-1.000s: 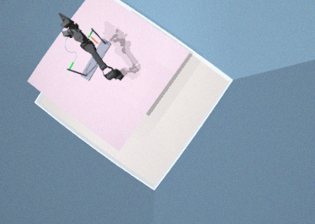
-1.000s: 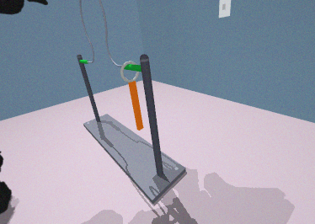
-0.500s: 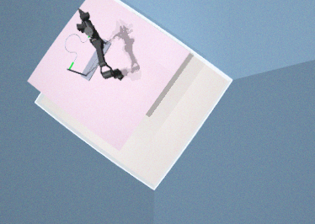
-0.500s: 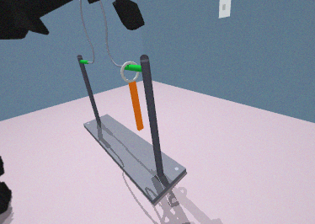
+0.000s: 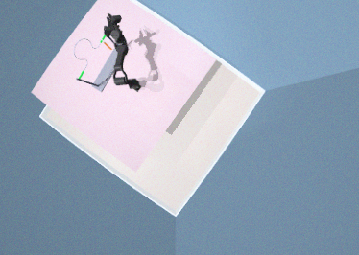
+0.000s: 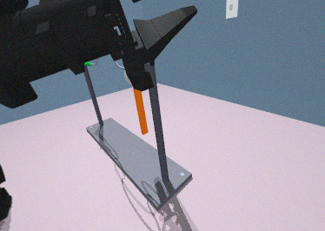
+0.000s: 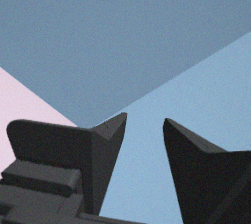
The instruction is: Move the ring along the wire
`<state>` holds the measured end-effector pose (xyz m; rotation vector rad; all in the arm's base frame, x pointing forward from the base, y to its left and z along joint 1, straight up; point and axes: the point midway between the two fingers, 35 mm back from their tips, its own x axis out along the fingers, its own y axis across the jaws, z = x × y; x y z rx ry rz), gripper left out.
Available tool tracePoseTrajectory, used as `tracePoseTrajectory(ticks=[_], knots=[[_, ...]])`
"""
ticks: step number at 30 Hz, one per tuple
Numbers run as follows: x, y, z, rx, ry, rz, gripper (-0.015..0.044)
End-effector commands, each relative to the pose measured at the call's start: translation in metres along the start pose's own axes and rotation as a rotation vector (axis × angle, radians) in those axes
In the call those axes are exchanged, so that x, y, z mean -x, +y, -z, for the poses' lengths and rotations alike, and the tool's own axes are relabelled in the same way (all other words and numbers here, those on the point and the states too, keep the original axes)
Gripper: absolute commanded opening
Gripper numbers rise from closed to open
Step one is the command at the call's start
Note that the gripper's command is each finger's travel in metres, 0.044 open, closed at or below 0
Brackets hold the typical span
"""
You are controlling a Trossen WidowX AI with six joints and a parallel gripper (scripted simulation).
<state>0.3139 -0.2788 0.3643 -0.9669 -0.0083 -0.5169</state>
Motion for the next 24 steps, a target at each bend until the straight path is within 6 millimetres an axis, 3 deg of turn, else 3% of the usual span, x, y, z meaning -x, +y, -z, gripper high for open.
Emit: tracePoseTrajectory(ticks=[1, 7, 12, 18, 24], knots=[[0.011, 0.037, 0.036, -0.118, 0.0, -0.091, 0.016], [0.046, 0.098, 0.076, -0.309, -0.021, -0.237, 0.016], [0.086, 0.144, 0.096, -0.482, -0.027, -0.357, 0.016], [0.137, 0.188, 0.098, -0.678, -0.025, -0.482, 0.016], [0.191, 0.223, 0.084, -0.883, -0.018, -0.603, 0.016]])
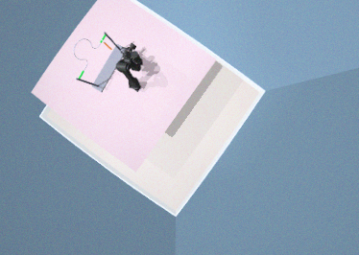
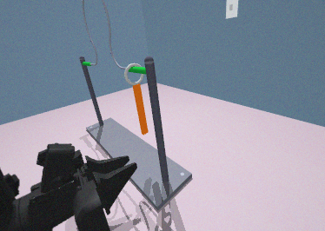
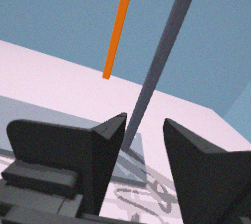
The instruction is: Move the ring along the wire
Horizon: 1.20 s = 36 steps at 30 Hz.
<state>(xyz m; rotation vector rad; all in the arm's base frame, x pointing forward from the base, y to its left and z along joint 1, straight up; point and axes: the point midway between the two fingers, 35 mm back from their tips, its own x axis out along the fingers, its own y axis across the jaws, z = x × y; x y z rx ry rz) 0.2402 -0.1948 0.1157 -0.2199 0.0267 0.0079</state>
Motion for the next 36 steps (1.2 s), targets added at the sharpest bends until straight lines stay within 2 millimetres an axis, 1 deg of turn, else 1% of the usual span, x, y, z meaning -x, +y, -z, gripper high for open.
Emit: tracePoseTrajectory(ticks=[1, 3, 12, 16, 22, 24, 30, 36], knots=[[0.021, 0.043, 0.013, -0.168, 0.0, -0.089, 0.016], [0.024, 0.049, 0.014, -0.19, 0.0, -0.101, 0.016], [0.023, 0.048, 0.014, -0.19, -0.001, -0.101, 0.016], [0.008, 0.044, 0.001, -0.19, -0.007, -0.095, 0.016], [-0.019, 0.042, -0.029, -0.198, -0.037, -0.084, 0.016], [-0.024, 0.042, -0.036, -0.202, -0.046, -0.082, 0.016], [-0.026, 0.042, -0.037, -0.202, -0.047, -0.081, 0.016], [-0.033, 0.041, -0.038, -0.202, -0.048, -0.081, 0.016]])
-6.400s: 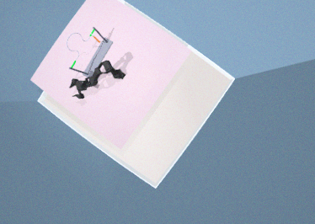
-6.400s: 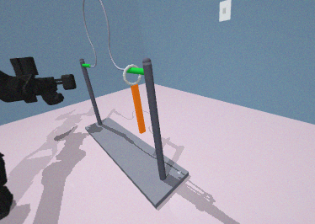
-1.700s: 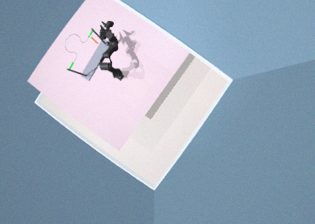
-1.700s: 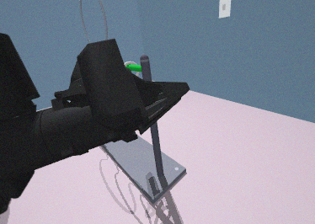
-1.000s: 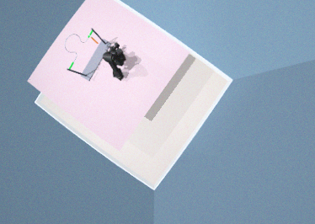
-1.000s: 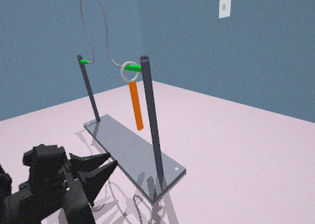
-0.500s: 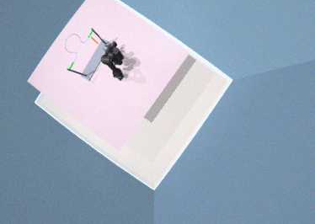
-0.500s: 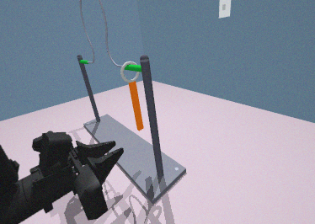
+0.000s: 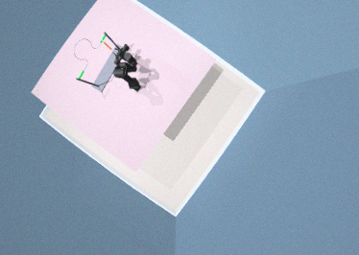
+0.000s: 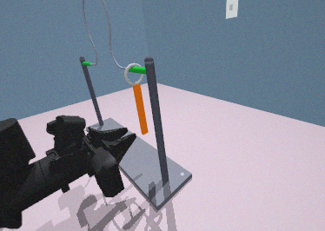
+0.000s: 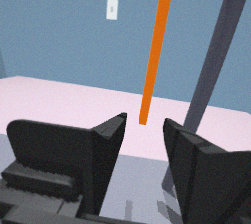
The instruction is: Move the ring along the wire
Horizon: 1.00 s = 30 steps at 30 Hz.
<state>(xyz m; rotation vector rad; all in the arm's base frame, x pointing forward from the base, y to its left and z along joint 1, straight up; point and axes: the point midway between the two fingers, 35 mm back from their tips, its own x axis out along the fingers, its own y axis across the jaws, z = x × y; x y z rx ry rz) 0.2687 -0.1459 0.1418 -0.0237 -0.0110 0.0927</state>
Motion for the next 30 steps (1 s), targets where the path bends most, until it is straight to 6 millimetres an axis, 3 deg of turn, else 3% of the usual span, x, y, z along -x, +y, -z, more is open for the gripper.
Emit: tracePoseTrajectory(ticks=[1, 30], knots=[[-0.006, -0.001, -0.001, -0.007, -0.001, 0.002, 0.016], [-0.051, -0.003, -0.003, -0.006, -0.006, 0.002, 0.016]])
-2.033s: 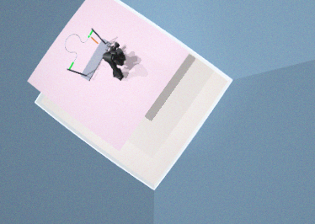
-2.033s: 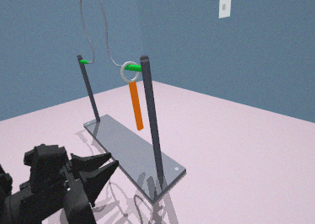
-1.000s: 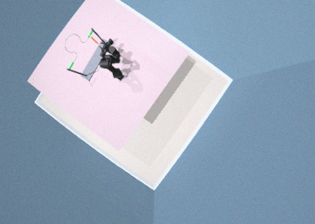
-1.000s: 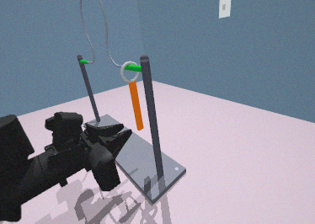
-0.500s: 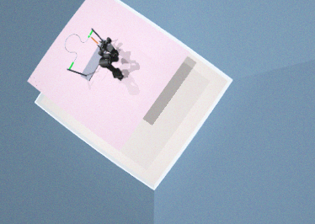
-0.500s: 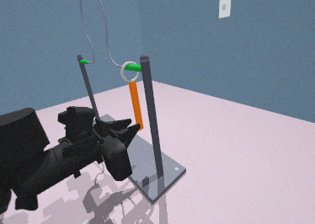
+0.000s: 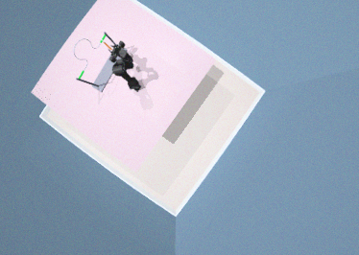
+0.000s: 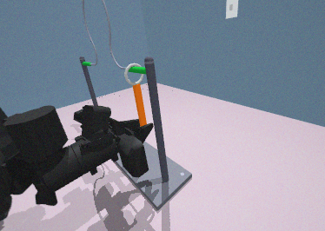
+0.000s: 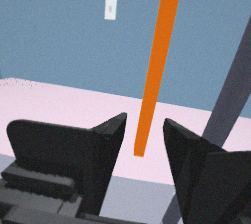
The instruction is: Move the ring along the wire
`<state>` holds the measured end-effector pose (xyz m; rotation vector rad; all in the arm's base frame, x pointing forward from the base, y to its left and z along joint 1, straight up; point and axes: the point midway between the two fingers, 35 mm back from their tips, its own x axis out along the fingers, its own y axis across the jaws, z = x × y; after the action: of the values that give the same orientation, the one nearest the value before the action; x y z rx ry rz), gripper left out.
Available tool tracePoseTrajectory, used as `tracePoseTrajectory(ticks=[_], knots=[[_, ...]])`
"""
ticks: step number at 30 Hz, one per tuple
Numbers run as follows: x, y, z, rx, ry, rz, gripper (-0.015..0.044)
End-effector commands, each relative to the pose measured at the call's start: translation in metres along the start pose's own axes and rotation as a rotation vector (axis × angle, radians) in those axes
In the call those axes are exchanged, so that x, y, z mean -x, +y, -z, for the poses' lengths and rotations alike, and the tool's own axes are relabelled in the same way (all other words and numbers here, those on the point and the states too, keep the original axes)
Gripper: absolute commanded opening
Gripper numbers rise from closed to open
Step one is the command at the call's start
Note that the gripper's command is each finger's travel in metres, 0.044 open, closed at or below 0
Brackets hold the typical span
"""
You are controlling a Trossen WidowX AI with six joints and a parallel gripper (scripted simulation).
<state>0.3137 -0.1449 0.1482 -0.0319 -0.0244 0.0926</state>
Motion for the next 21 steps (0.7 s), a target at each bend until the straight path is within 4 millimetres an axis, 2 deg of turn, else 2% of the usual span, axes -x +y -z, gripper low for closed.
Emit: tracePoseTrajectory(ticks=[1, 12, 21], knots=[[-0.008, 0.0, 0.003, -0.015, 0.007, 0.002, 0.016], [-0.026, 0.002, 0.003, -0.015, 0.005, 0.002, 0.016], [-0.027, 0.002, 0.003, -0.015, 0.005, 0.002, 0.016]])
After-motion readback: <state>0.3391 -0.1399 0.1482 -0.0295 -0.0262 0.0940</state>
